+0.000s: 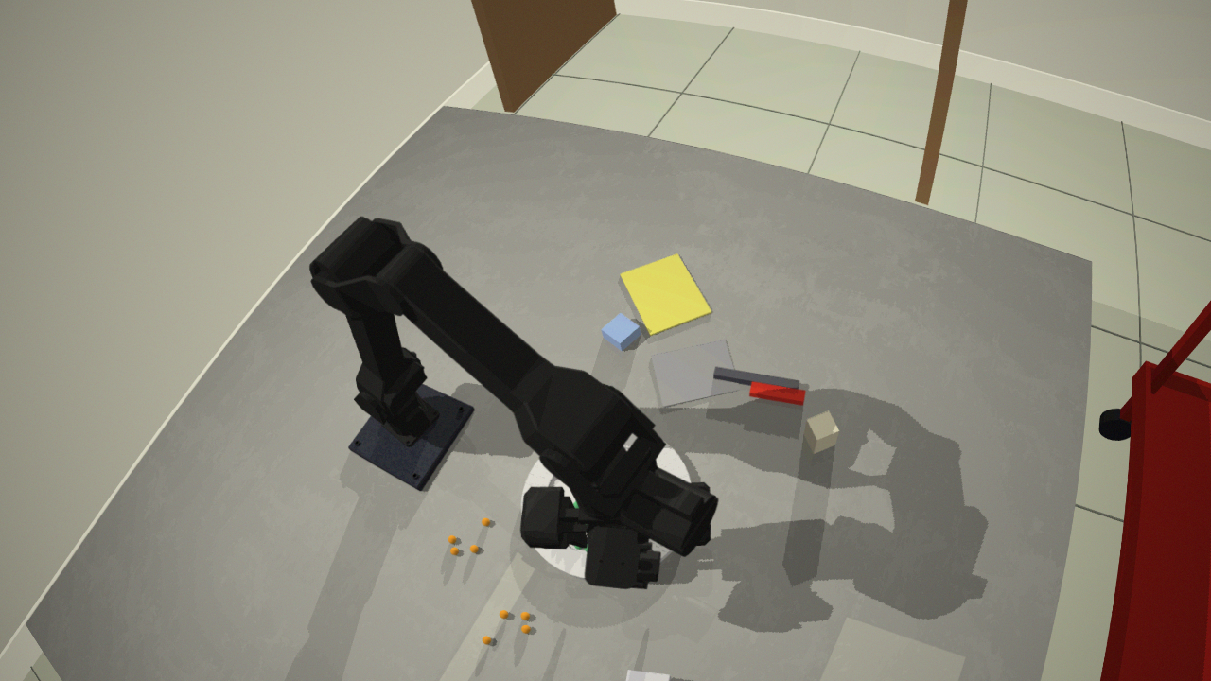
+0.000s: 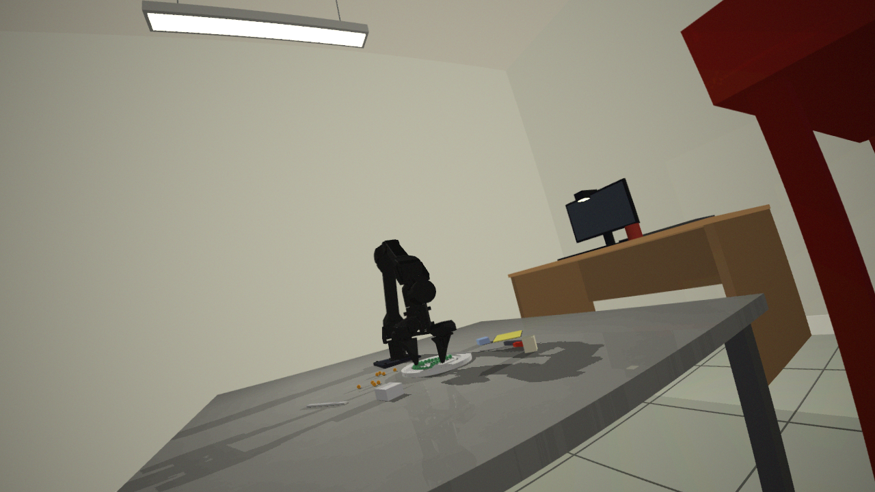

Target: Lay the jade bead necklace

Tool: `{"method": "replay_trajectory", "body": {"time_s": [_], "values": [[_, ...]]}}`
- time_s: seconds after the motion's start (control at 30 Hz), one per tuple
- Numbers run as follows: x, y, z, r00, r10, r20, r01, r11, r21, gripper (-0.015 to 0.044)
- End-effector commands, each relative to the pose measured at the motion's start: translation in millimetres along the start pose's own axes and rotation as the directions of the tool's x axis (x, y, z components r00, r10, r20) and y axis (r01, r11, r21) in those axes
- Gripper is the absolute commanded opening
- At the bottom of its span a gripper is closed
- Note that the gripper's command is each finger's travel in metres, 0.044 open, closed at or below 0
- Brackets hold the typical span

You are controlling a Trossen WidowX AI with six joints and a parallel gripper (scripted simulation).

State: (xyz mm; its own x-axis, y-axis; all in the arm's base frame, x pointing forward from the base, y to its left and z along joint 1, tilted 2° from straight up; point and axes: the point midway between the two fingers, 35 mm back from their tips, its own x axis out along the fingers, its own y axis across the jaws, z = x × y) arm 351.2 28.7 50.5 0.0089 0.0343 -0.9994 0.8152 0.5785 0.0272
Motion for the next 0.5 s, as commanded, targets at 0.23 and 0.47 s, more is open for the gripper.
{"method": "replay_trajectory", "body": {"time_s": [0.23,0.47], "values": [[-16,-1,-6,1.000,0.000,-0.004,0.000,0.996,-0.093,0.0335],[-32,-2,-12,1.000,0.000,-0.004,-0.001,0.982,-0.189,0.0151]]}}
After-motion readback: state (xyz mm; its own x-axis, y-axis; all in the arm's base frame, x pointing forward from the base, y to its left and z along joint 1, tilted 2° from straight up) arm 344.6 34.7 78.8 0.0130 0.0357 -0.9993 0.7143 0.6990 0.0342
